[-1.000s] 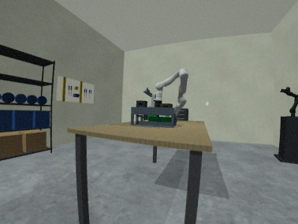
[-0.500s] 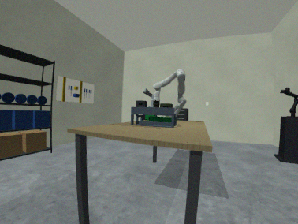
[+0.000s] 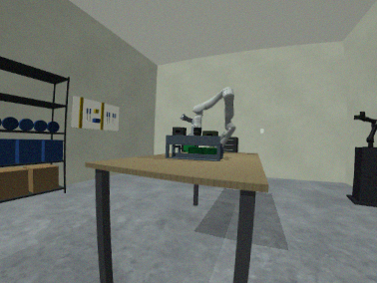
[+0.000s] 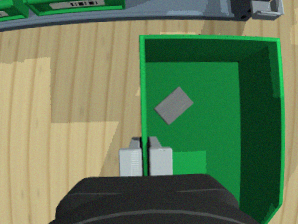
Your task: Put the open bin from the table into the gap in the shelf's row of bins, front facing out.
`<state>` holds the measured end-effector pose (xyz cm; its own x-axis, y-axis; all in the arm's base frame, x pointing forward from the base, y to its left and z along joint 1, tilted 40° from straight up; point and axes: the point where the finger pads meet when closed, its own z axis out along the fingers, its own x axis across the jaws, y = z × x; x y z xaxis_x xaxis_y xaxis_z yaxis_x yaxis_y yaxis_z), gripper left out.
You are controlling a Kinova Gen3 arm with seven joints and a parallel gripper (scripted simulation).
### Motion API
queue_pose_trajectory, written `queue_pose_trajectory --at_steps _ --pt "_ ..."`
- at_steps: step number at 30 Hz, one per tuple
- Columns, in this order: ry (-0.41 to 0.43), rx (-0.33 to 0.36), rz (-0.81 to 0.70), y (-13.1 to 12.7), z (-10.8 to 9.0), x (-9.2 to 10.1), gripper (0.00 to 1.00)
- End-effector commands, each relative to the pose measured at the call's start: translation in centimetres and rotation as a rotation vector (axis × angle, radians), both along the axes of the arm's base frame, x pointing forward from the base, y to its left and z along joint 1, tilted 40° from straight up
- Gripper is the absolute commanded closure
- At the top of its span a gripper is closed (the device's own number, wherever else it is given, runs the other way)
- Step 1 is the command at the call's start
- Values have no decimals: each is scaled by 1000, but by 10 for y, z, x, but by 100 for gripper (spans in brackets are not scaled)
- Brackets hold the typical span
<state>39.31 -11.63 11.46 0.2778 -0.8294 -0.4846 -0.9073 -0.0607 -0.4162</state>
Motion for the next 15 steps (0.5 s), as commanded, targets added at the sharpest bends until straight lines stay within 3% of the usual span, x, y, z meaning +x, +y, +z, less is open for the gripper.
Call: queue_pose_trajectory --at_steps 1,15 --pt "-10 1 1 -1 1 2 100" --pt "-14 -1 4 -1 1 3 100"
